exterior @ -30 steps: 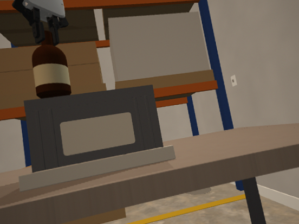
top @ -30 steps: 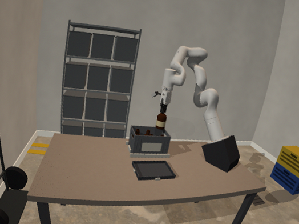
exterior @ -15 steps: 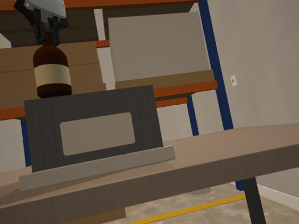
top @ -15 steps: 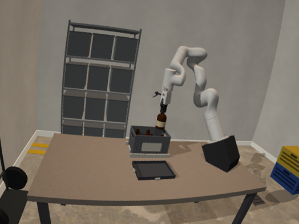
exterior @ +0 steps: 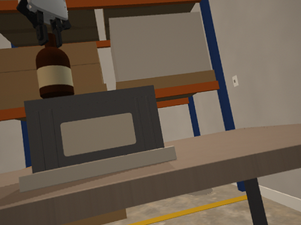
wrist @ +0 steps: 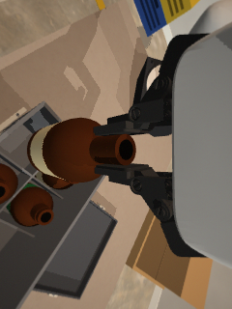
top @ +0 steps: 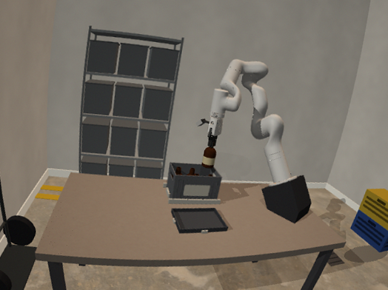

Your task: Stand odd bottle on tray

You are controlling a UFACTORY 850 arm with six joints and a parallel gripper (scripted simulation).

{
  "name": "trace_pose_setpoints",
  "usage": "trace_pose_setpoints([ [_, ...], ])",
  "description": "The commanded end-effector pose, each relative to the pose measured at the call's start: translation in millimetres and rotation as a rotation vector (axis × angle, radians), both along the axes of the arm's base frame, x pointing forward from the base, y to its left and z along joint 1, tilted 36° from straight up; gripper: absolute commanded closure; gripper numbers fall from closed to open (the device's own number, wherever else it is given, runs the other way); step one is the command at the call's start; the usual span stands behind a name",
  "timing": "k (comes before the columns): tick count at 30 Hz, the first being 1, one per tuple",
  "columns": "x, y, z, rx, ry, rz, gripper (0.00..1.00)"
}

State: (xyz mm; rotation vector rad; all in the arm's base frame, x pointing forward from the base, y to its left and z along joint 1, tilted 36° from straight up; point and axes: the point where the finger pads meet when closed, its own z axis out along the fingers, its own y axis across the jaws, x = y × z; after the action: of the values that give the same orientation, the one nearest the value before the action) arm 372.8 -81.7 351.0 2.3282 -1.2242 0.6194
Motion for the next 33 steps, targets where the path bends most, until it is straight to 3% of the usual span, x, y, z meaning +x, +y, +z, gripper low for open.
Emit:
trace_pose_setpoints([
  [1, 2, 3, -1, 0.0, -0.001, 0.0, 1.0],
  [33, 22, 30, -15, 0.0, -0.001, 0.0, 1.0],
])
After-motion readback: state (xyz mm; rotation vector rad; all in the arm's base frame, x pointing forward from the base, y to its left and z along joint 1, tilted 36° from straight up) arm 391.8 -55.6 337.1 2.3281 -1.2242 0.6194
